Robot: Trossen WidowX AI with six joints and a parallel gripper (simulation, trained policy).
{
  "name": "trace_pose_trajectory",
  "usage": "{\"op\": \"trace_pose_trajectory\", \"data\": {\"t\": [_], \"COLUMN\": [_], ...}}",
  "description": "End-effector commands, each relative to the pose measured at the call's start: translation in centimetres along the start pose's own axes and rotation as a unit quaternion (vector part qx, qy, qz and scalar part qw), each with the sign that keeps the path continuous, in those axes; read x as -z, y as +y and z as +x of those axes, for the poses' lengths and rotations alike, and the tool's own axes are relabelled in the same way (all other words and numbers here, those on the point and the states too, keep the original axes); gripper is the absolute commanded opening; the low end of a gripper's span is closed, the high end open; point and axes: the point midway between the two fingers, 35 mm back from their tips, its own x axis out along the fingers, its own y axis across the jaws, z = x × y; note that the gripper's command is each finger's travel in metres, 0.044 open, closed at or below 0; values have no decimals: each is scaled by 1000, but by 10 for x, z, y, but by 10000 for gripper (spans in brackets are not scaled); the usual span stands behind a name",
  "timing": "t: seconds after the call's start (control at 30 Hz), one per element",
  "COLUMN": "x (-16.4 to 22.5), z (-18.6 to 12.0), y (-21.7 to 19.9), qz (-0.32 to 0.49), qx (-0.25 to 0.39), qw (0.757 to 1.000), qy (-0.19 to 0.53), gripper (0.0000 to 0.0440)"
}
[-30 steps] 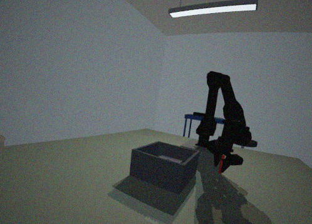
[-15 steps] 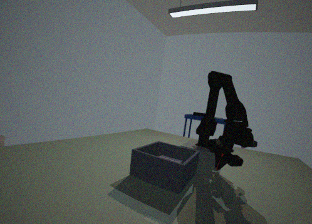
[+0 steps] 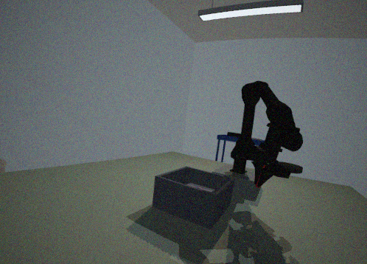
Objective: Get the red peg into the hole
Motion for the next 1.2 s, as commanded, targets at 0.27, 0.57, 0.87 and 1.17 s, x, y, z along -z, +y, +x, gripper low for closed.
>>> {"op": "trace_pose_trajectory", "data": {"t": [0.27, 0.57, 0.87, 1.17], "x": [-44, -90, -136, -178], "z": [-34, -42, -37, -20], "y": [6, 6, -1, -10], "qz": [65, 120, 155, 162], "qx": [-17, -22, -20, -17], "qw": [997, 991, 985, 983], "qy": [-36, -61, -78, -83], "gripper": [0, 0, 0, 0]}}
